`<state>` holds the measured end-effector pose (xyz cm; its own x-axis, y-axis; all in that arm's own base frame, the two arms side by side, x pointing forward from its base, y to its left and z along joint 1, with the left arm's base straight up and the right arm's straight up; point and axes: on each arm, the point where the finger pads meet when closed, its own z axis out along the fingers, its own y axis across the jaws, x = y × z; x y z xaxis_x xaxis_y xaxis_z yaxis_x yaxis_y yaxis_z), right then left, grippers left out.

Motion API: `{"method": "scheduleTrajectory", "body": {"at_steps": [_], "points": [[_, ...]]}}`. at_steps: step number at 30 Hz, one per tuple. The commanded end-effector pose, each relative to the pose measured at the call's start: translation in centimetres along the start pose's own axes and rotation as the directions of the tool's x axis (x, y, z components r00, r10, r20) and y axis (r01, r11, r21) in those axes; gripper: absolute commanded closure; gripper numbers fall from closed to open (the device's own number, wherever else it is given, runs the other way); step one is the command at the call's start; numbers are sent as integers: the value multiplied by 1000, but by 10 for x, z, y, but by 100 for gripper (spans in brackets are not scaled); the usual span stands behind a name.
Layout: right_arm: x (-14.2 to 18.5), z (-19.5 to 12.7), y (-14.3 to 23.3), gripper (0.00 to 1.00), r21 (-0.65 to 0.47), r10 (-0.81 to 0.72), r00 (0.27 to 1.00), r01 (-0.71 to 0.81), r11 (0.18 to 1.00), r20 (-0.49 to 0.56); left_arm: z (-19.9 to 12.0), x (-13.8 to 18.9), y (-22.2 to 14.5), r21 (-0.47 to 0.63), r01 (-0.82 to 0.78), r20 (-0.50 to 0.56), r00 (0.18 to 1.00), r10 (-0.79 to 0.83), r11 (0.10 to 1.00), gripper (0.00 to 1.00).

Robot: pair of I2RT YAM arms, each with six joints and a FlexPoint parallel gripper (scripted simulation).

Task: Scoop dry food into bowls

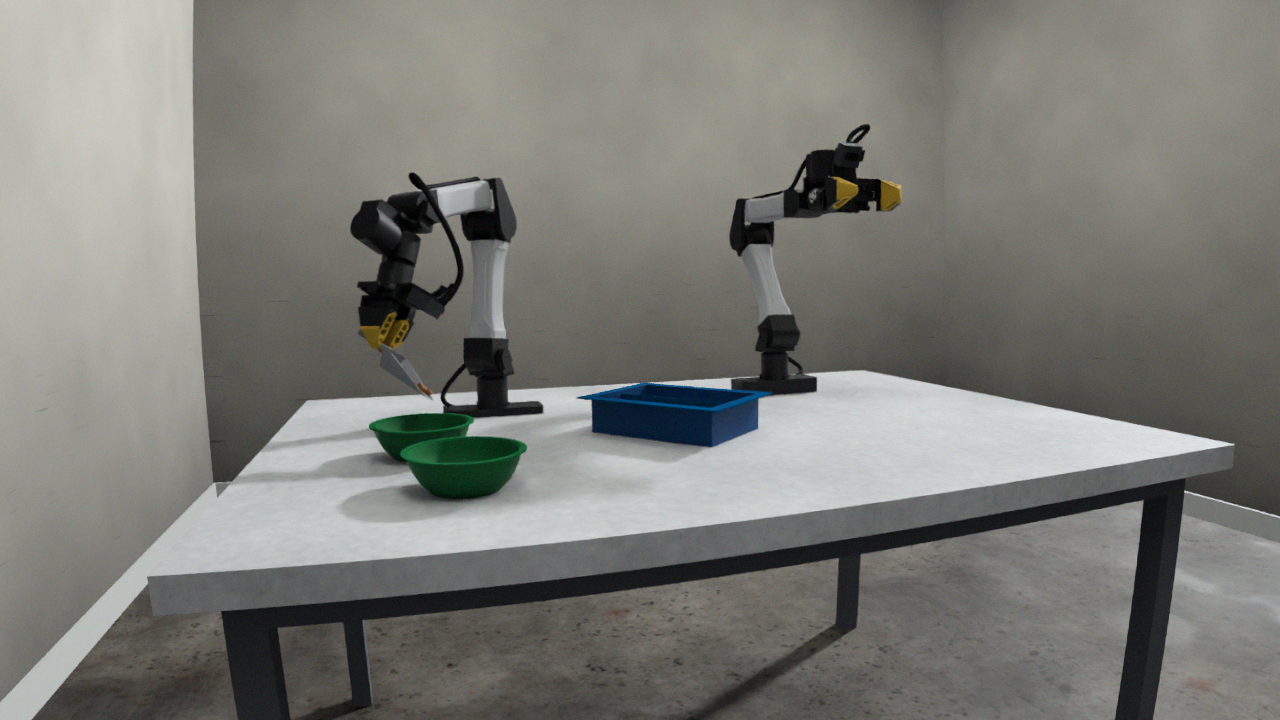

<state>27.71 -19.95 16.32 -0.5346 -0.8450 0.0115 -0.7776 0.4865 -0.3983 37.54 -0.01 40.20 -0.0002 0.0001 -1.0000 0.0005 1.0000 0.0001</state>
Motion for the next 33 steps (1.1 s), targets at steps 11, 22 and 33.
{"method": "scheduleTrajectory", "body": {"at_steps": [11, 22, 33], "points": [[-10, -19, -4, 100, 143, -37, 993, 53, 988, -112, -2, -7, 0, 0, 1, 19, 1000, -1, 1000, 0], [-7, -18, -14, 100, 159, -45, 989, 67, 985, -138, -2, -7, 0, 0, 1, 19, 1000, -1, 1000, 0], [9, -3, -14, 100, 19, 0, 1000, 0, 1000, -18, -2, -7, 0, 0, 1, 19, 1000, -1, 1000, 0]]}}
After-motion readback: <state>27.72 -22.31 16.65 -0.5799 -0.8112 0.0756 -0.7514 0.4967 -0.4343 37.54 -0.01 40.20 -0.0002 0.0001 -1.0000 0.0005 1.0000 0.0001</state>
